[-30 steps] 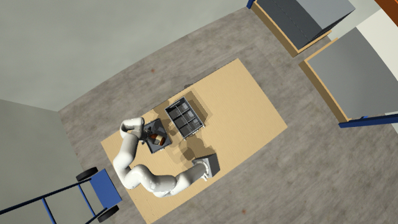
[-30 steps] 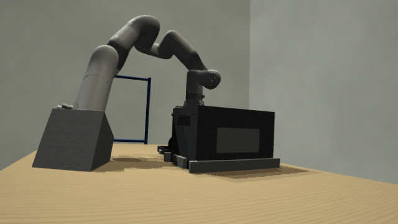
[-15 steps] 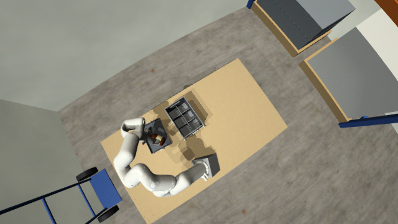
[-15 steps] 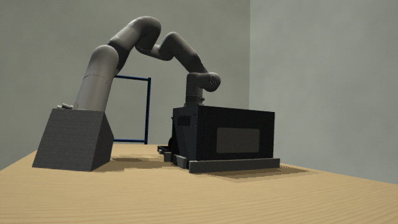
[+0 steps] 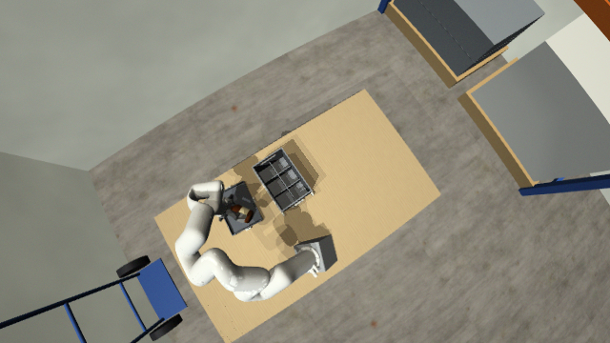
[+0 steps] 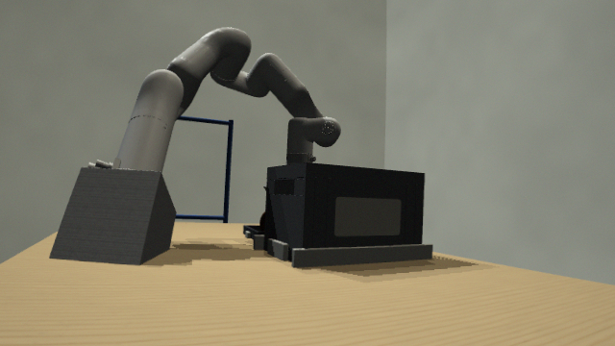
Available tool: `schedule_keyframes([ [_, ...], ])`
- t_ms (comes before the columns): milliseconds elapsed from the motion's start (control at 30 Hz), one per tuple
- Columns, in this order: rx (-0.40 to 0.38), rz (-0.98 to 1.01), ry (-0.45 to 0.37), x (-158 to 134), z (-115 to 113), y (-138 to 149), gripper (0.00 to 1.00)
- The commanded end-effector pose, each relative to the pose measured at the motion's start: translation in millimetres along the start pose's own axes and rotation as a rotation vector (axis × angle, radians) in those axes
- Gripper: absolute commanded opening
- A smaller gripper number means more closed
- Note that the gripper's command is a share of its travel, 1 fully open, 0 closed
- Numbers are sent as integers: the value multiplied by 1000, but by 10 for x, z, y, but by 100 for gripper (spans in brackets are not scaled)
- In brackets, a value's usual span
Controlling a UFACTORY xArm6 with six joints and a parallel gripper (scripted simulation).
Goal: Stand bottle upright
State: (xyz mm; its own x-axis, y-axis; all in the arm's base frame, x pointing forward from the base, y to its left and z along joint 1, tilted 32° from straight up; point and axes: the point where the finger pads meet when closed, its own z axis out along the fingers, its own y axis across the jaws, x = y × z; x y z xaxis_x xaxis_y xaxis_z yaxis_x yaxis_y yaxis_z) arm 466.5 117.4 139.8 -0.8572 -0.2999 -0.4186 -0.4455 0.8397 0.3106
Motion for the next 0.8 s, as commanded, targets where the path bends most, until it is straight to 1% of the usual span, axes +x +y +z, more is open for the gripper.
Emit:
schedule_keyframes([
  [0, 1, -1, -3, -12, 33, -3, 65],
  [767, 1, -1, -3, -12, 82, -3, 65],
])
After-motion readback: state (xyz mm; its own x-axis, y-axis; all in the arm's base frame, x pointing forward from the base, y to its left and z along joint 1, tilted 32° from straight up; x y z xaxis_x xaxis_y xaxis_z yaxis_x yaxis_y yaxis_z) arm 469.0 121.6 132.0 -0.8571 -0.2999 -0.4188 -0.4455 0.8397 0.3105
